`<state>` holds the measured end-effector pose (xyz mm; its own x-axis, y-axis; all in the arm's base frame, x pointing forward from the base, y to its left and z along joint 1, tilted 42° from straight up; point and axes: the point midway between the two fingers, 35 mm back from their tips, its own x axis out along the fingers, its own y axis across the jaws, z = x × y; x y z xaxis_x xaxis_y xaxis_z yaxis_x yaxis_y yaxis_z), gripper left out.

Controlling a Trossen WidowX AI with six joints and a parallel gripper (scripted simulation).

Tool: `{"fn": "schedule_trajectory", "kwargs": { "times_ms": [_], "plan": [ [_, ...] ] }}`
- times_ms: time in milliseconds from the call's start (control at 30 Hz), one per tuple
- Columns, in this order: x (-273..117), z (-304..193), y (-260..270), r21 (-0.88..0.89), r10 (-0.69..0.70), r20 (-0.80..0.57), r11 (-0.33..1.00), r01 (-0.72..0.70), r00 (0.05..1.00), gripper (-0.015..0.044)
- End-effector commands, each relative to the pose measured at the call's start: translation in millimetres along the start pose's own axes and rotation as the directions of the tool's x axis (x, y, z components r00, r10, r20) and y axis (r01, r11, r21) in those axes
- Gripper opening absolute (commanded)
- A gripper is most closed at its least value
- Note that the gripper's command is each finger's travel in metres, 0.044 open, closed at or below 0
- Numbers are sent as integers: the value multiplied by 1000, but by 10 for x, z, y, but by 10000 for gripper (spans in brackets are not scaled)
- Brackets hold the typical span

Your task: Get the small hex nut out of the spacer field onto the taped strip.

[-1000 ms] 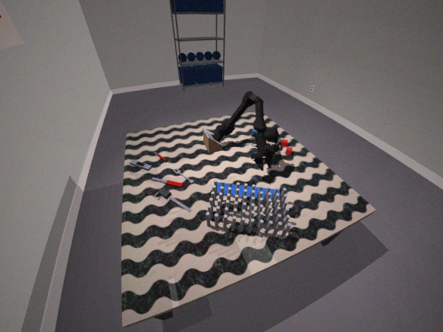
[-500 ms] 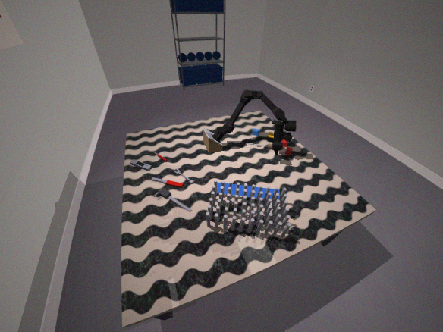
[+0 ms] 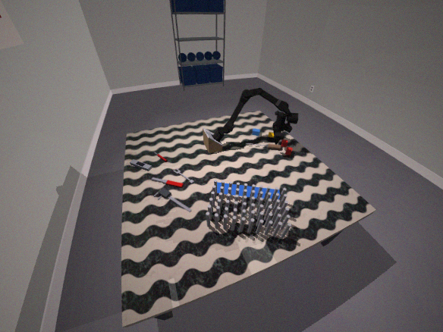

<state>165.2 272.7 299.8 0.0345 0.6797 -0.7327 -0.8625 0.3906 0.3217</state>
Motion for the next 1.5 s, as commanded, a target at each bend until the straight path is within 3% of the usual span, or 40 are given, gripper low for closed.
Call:
{"fn": "schedule_trajectory", "kwargs": {
  "times_ms": [0, 200, 400, 1467],
  "plan": [
    [-4, 26, 13, -5, 5, -3, 1000, -5, 1000, 440],
    [-4, 26, 13, -5, 5, -3, 1000, -5, 1000, 440],
    [-4, 26, 13, -5, 5, -3, 1000, -5, 1000, 282],
    [344, 47, 3, -6, 6, -3, 1000, -6, 1000, 280]
  ]
}}
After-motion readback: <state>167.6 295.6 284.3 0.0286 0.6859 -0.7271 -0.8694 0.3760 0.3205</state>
